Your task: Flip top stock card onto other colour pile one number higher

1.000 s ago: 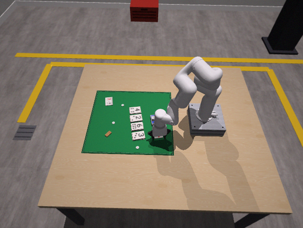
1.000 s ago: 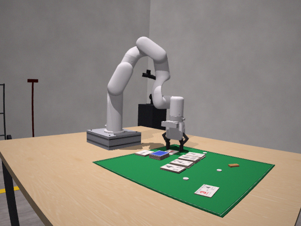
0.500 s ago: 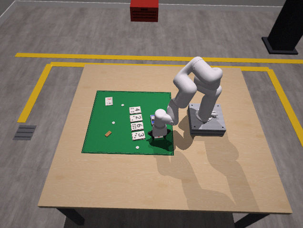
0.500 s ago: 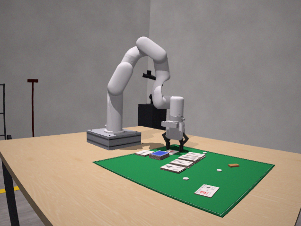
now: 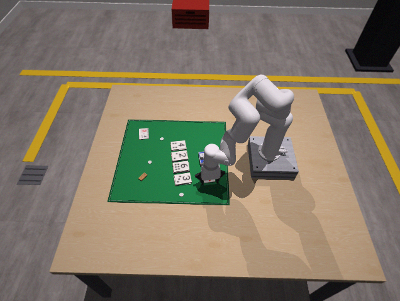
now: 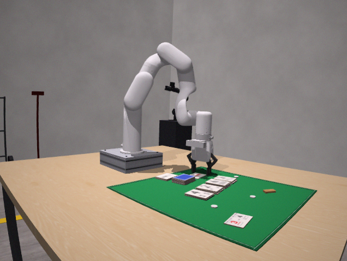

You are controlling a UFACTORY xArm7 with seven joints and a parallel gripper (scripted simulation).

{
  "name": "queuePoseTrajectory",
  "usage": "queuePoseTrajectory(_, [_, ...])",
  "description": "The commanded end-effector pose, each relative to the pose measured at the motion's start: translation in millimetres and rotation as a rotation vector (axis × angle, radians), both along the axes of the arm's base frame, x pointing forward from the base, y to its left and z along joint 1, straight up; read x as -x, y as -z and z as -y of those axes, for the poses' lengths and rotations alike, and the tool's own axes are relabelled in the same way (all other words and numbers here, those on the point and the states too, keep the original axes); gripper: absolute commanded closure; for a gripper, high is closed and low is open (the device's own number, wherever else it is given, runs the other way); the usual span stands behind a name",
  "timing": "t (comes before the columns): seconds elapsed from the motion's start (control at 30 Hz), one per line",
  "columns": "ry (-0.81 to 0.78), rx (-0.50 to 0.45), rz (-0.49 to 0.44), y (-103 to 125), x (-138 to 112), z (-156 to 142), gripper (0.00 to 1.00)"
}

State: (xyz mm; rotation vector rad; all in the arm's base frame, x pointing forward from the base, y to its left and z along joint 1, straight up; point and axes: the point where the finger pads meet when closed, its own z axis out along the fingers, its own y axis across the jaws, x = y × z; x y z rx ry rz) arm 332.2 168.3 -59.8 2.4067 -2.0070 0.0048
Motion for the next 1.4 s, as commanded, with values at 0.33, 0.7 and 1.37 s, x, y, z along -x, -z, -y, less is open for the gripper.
queuePoseTrajectory(0.33, [0.000, -0.002, 0.003, -12, -1, -1, 0.13])
queuePoseTrajectory(0.7, [0.000, -0.002, 0.003, -52, -1, -1, 0.13])
queuePoseTrajectory(1.37, [0.000, -0.002, 0.003, -91, -1, -1, 0.13])
